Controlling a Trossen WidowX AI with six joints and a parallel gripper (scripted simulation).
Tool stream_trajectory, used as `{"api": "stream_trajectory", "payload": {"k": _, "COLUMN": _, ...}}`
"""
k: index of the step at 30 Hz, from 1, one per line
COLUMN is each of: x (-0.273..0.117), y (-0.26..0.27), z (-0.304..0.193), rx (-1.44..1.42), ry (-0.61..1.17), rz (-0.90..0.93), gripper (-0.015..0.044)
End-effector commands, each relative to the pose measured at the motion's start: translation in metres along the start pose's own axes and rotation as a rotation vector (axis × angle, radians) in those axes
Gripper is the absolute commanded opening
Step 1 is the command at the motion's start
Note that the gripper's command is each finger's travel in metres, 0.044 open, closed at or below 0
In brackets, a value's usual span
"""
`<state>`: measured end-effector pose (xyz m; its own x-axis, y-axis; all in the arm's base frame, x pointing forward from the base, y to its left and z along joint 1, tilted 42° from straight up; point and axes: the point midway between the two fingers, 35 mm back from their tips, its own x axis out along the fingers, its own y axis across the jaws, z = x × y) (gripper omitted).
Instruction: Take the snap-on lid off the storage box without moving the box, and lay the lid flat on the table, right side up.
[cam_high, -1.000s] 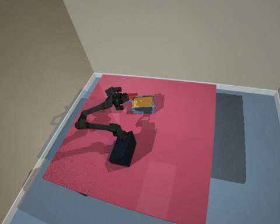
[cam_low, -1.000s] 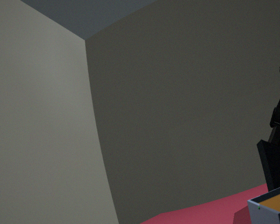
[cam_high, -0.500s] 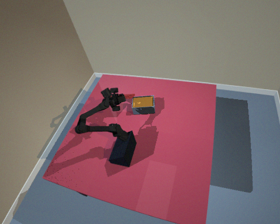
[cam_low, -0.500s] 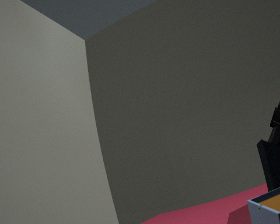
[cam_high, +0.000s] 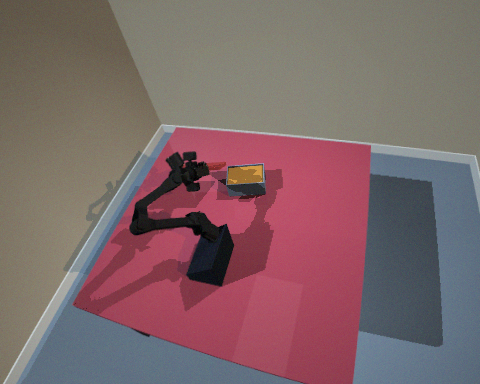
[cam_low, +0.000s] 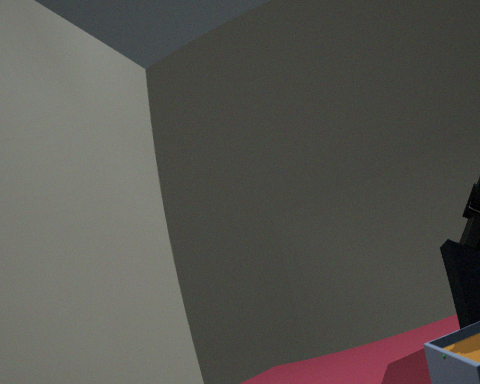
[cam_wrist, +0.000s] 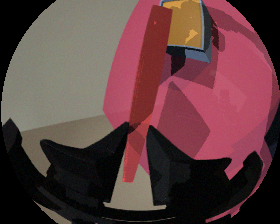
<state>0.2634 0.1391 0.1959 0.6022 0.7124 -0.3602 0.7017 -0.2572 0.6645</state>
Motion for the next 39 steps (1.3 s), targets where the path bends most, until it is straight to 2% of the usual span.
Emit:
{"api": "stream_trajectory", "payload": {"k": 1, "x": -0.002, "y": 0.005, "z": -0.010, "rx": -0.006, "ry": -0.001, "rz": 0.018, "gripper": 0.0000}}
{"api": "stream_trajectory", "payload": {"k": 39, "x": -0.009, "y": 0.000, "z": -0.086, "rx": -0.003, "ry": 0.004, "rz": 0.021, "gripper": 0.0000}}
